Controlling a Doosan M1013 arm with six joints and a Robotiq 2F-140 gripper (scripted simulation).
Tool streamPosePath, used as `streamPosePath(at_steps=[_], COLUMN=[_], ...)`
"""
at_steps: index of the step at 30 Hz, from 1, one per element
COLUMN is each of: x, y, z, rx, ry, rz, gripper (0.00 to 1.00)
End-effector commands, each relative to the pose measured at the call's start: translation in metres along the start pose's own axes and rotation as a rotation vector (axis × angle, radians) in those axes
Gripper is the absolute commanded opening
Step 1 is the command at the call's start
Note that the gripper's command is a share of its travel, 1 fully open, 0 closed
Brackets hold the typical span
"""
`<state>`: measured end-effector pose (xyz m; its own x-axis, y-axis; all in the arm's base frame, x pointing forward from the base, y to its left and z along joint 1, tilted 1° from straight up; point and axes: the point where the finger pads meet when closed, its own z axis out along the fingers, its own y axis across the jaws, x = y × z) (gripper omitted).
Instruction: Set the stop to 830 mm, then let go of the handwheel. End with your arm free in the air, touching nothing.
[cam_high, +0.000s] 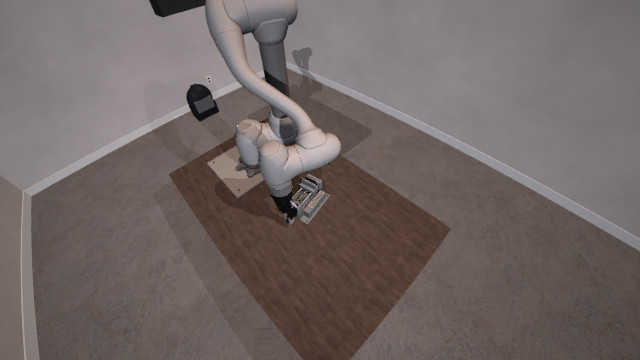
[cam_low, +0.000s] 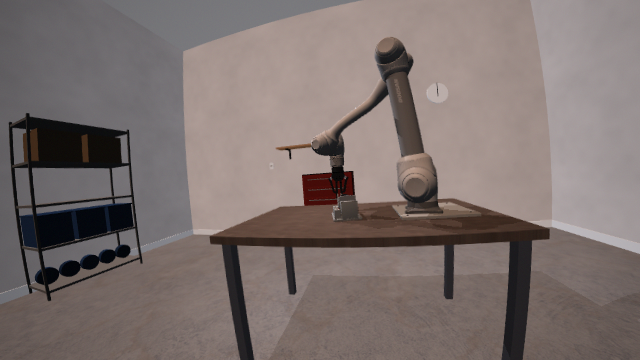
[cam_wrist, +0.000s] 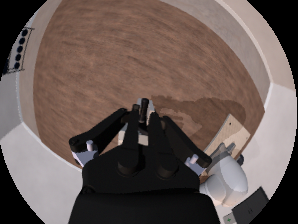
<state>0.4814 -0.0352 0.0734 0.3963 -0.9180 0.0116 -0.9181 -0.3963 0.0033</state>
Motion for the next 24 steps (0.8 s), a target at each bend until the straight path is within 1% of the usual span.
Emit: streamPosePath(at_steps=[1,24], x=[0.000,0.000], y=[0.000,0.000], z=[-0.001,-0.012], rx=[0.000,0.000], ry=[0.000,0.000], rz=[0.000,0.000], gripper=[0.04,0.04])
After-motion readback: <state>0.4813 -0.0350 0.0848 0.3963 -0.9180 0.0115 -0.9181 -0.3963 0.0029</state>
